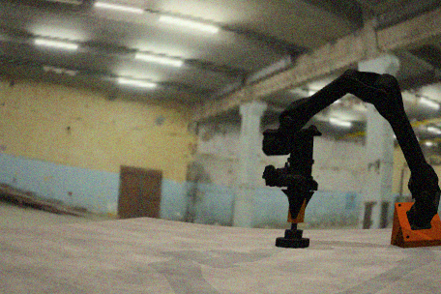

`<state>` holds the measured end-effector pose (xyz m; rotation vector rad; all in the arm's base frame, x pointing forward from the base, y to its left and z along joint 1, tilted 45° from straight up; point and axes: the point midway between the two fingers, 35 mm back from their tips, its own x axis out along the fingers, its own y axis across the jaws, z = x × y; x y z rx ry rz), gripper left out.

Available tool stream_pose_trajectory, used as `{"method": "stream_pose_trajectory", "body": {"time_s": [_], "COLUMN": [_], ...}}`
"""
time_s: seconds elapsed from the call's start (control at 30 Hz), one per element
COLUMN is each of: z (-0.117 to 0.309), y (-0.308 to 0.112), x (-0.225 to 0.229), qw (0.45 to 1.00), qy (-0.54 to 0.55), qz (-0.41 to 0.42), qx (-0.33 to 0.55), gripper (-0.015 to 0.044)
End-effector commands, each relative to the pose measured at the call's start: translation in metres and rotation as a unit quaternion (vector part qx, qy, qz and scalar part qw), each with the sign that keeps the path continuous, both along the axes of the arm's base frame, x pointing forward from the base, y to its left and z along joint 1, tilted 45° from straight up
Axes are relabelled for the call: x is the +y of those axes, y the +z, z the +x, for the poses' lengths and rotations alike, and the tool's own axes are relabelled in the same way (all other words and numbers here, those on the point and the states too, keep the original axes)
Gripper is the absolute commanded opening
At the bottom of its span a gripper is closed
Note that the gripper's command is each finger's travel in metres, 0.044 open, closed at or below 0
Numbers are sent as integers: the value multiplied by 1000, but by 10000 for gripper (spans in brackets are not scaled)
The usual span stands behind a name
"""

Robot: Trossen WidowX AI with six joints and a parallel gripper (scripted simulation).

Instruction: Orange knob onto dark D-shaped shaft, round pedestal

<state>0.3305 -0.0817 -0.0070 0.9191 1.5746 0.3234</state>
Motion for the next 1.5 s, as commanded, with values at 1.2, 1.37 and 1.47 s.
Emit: {"method": "stream_pose_trajectory", "body": {"time_s": [1.2, 1.37, 1.47], "z": [2, 1, 1], "y": [3, 2, 2], "x": [2, 0, -1], "qw": [994, 994, 994], "qy": [-77, -77, -77], "qz": [3, 3, 3], "qx": [76, 76, 76], "gripper": [0, 0, 0]}}
